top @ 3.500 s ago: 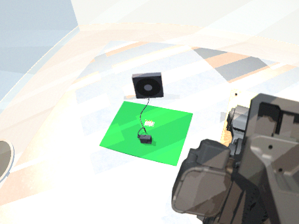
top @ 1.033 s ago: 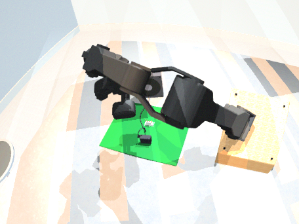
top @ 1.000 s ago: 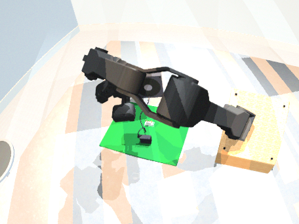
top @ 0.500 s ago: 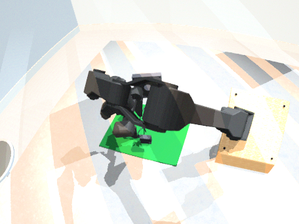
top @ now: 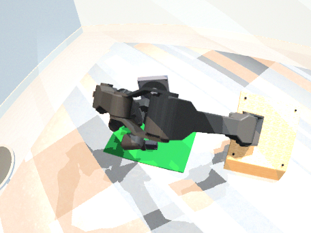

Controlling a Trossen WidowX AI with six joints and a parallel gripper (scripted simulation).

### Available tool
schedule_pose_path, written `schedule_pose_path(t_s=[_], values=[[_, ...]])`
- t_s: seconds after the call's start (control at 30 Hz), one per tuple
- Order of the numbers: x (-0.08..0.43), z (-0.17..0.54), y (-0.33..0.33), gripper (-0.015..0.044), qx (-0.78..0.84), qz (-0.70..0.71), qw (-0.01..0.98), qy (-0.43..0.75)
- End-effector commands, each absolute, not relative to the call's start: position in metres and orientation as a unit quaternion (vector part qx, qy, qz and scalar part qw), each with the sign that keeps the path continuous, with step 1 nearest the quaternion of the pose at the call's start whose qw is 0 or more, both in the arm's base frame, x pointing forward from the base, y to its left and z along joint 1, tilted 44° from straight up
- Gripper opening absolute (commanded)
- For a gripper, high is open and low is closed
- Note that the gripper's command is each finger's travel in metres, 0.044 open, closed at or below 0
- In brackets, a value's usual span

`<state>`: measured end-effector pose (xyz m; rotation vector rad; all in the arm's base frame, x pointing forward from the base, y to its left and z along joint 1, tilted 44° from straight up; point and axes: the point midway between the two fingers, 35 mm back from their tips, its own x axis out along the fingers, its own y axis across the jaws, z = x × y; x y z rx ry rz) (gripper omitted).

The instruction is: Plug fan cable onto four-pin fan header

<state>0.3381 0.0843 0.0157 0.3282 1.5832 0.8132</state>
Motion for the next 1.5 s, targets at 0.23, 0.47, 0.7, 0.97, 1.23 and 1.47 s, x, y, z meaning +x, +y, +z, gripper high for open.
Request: schedule_pose_path(t_s=[0.23,0.47,0.7,0.97,1.23,1.47], values=[[0.337,0.001,0.098,0.044,0.147,0.353,0.613,0.691],[0.336,-0.006,0.105,0.044,0.147,0.353,0.613,0.691],[0.338,-0.004,0.104,0.0361,0.143,0.355,0.616,0.689],[0.338,-0.004,0.104,0.019,0.143,0.355,0.616,0.689],[0.338,-0.004,0.104,0.0137,0.143,0.355,0.616,0.689],[0.338,-0.004,0.104,0.009,0.143,0.355,0.616,0.689]])
